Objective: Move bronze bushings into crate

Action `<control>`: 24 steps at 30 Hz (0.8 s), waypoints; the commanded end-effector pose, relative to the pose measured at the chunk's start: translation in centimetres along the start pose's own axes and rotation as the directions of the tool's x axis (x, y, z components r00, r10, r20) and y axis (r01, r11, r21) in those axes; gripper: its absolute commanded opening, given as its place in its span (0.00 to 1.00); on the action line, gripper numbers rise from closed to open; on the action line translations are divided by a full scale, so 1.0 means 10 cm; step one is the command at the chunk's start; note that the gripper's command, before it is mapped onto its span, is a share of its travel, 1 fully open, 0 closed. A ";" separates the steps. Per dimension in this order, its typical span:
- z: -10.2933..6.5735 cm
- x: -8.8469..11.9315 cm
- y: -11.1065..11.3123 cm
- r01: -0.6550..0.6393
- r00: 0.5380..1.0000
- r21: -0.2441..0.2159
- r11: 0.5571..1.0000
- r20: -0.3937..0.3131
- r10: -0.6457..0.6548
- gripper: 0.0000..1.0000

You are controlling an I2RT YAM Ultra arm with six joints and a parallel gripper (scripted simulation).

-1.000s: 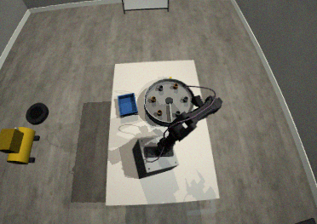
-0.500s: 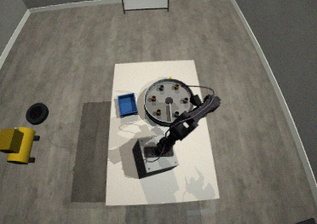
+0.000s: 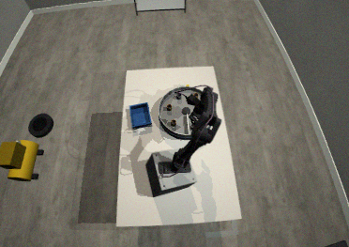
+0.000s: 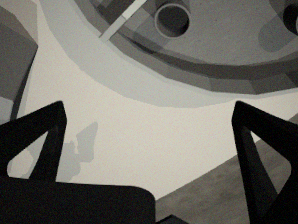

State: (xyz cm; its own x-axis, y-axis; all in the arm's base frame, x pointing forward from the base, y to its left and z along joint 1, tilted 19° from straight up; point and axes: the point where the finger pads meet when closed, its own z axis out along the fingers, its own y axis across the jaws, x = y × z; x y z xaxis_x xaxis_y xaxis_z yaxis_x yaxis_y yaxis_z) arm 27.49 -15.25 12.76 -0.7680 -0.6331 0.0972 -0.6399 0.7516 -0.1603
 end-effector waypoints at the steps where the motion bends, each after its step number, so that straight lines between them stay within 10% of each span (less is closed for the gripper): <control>1: 0.10 -0.24 -0.14 0.013 0.997 0.108 0.994 -0.076 -0.004 1.00; 5: -0.03 -0.33 -0.20 0.015 0.998 0.164 0.986 -0.059 -0.005 1.00; 22: -0.01 -0.31 -0.18 0.011 0.998 0.149 0.989 -0.060 -0.002 1.00; 23: -0.01 -0.31 -0.18 0.011 0.998 0.149 0.989 -0.060 -0.002 0.11; 24: -0.01 -0.31 -0.18 0.011 0.998 0.149 0.989 -0.060 -0.002 0.11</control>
State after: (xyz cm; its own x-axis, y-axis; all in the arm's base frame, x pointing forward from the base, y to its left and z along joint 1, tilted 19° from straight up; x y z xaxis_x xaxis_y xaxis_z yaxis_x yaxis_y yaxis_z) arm 30.57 -14.71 11.96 -0.7586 -0.6272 0.1768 -0.6499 0.7088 -0.2742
